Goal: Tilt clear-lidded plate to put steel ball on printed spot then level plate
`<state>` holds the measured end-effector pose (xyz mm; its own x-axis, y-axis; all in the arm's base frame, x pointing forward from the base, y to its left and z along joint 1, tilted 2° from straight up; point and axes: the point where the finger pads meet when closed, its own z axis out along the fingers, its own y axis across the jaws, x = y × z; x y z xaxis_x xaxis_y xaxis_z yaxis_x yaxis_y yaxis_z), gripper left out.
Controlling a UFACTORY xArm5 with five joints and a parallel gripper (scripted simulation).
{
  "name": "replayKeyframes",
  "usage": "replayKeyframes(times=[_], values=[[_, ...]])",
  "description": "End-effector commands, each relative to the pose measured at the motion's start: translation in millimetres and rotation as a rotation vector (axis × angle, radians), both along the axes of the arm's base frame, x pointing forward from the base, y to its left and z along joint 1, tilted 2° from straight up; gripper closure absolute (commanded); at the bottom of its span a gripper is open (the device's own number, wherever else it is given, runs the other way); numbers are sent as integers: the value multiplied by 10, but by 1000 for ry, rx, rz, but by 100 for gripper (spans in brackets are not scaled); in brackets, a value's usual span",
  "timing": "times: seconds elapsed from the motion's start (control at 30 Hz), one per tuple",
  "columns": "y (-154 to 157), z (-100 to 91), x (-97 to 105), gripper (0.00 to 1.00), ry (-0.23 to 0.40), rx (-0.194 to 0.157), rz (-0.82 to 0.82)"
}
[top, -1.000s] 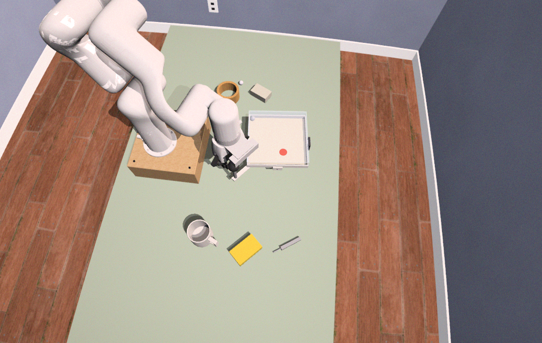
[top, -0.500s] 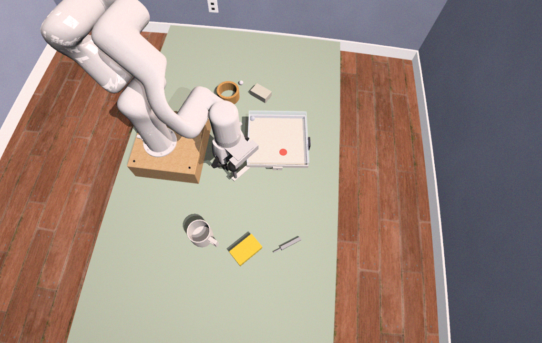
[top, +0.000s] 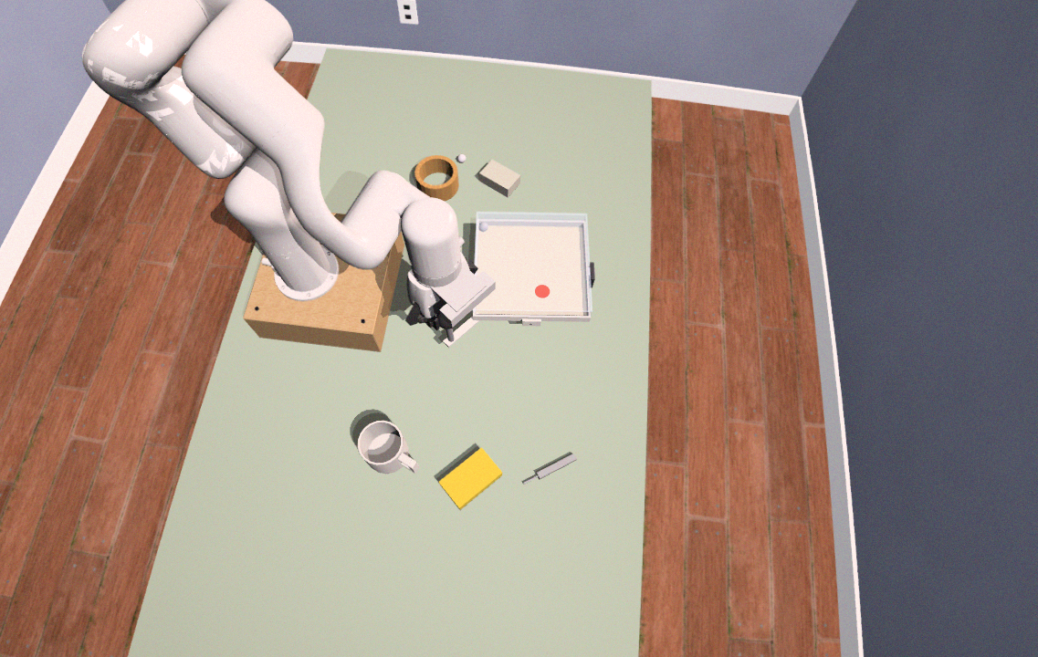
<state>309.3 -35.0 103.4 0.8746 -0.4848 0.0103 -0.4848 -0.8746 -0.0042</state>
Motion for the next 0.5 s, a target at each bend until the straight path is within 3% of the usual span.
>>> replayKeyframes(times=[0.0, 0.47], values=[[-2, -5, 14, 38, -4, 0, 0], [-5, -37, 15, 38, -4, 0, 0]])
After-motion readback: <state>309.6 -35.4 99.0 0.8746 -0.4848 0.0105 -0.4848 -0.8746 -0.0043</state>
